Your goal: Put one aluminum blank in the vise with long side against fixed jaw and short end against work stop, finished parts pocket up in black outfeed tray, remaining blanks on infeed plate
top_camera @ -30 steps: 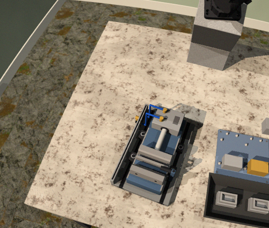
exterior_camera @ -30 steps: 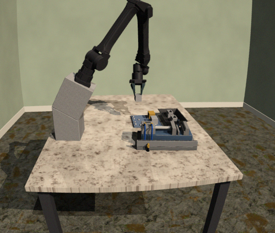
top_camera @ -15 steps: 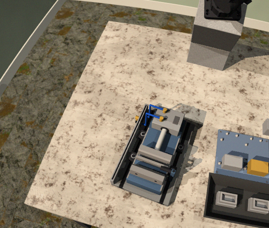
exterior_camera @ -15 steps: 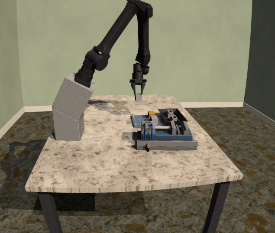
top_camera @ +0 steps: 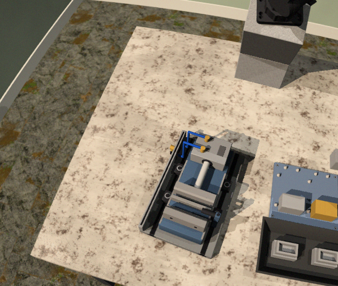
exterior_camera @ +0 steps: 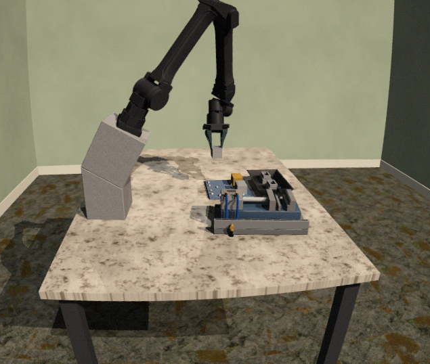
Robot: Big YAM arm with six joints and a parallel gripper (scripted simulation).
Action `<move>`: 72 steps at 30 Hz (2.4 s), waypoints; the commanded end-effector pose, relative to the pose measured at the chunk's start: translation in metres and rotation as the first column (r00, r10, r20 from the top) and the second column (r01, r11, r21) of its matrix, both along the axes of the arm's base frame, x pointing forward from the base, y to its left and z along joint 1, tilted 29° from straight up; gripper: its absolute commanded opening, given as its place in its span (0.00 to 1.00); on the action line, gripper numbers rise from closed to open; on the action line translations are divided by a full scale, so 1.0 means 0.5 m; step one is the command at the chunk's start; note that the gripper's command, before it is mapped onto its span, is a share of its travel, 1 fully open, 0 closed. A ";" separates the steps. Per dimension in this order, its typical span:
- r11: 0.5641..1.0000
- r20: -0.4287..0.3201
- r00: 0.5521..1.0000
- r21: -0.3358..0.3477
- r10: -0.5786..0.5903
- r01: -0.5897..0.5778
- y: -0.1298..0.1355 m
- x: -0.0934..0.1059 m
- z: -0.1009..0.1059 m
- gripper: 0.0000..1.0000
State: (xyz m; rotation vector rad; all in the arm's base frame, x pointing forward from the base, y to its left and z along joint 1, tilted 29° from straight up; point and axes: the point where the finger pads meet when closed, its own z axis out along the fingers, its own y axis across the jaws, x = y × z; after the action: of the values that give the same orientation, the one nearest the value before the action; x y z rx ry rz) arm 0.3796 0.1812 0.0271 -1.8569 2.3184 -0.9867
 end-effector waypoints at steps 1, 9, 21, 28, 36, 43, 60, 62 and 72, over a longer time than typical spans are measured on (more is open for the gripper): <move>0.999 0.058 0.998 0.040 0.008 -0.010 0.038 0.021 0.039 0.00; 0.999 0.058 0.998 0.040 0.008 -0.010 0.038 0.021 0.040 0.00; 0.999 0.057 0.998 0.039 0.007 -0.010 0.038 0.023 0.034 0.00; 1.000 0.046 0.999 0.029 0.006 -0.008 0.033 0.026 0.019 0.00; 1.000 0.033 0.999 0.018 0.000 0.000 0.018 0.038 -0.004 0.00; 1.000 0.033 0.999 0.017 -0.003 0.002 0.012 0.049 -0.018 0.00; 1.000 0.025 1.000 0.011 -0.002 0.002 0.002 0.074 -0.078 0.00; 1.000 0.029 1.000 0.014 0.002 -0.003 0.006 0.076 -0.077 0.00; 1.000 0.025 1.000 0.013 0.001 -0.002 0.001 0.095 -0.117 0.00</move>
State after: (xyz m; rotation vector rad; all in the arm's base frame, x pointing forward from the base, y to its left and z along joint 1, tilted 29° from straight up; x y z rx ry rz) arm 0.4153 0.1808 -0.0293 -1.8312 2.3131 -0.9836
